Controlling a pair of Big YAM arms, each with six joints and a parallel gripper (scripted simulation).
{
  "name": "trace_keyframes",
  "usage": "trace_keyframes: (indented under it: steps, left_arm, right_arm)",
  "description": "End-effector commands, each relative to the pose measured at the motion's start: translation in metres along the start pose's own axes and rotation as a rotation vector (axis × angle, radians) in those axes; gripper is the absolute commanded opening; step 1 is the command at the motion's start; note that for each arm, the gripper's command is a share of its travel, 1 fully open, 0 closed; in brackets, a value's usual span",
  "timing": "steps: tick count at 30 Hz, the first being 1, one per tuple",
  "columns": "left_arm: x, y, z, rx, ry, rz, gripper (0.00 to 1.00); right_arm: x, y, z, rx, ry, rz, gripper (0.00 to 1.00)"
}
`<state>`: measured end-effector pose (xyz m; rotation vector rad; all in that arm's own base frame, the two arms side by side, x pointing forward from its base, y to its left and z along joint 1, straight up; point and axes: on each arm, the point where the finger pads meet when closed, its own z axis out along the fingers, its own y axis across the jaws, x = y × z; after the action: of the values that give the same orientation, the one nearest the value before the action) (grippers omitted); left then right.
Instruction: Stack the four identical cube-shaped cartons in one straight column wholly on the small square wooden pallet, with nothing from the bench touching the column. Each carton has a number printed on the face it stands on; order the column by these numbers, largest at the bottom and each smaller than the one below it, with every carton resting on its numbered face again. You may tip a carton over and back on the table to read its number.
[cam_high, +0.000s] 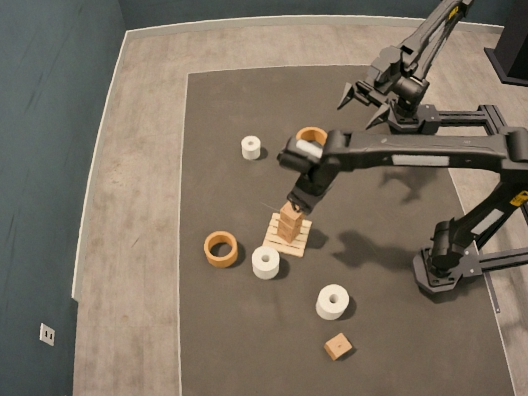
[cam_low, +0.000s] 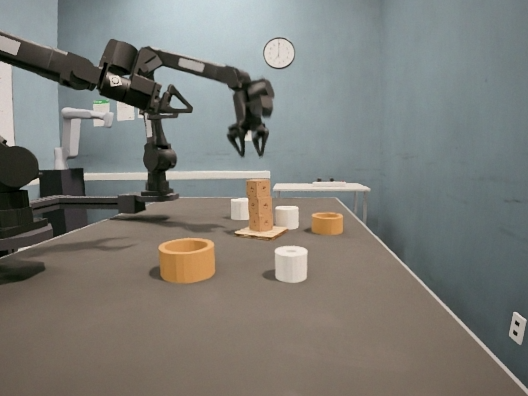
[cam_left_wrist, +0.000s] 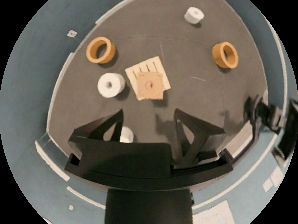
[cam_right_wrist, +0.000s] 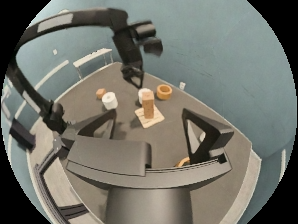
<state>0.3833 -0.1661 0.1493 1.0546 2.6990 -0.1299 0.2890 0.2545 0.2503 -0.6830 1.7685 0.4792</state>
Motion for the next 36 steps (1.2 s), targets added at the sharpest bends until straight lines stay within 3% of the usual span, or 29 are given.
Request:
trace_keyframes:
  steps: [1,4,5,8,13,15,16,19,21,29,36]
  left_arm:
    - [-0.027,0.012,-0.071,-0.029,-0.079,0.018,0.75]
    - [-0.026,0.011,-0.077,-0.030,-0.079,0.018,0.75]
    - [-0.016,0.004,-0.051,-0.002,-0.017,0.011,0.75]
    - [-0.003,-0.006,-0.029,0.014,0.023,0.018,0.75]
    - [-0.011,-0.004,-0.033,0.008,0.008,0.020,0.75]
    - [-0.008,0.009,-0.039,-0.013,-0.012,-0.033,0.74]
    - [0.004,0.013,-0.027,-0.022,0.002,-0.059,0.74]
    - [0.023,0.045,-0.013,-0.102,0.004,-0.168,0.74]
    - [0.023,0.045,-0.013,-0.102,0.004,-0.168,0.74]
    - [0.122,0.144,0.024,-0.385,0.034,-0.497,0.74]
    - [0.228,0.181,0.059,-0.500,0.017,-0.816,0.74]
  right_arm:
    - [-0.009,0.000,-0.001,0.000,-0.025,0.013,1.00]
    - [-0.009,0.000,-0.001,0.000,-0.025,0.013,1.00]
    - [-0.009,0.000,-0.001,0.000,-0.025,0.013,1.00]
    - [-0.009,0.000,-0.001,0.000,-0.025,0.013,1.00]
    - [-0.009,0.000,-0.001,0.000,-0.025,0.013,1.00]
    - [-0.015,0.005,0.000,-0.011,-0.043,0.010,1.00]
    - [-0.029,0.006,0.003,-0.014,-0.060,0.010,1.00]
    - [-0.033,0.016,0.016,-0.038,-0.065,0.003,1.00]
    - [-0.033,0.016,0.016,-0.038,-0.065,0.003,1.00]
    - [-0.038,0.070,0.071,-0.143,-0.067,-0.026,1.00]
    - [-0.026,0.135,0.123,-0.249,-0.069,-0.054,1.00]
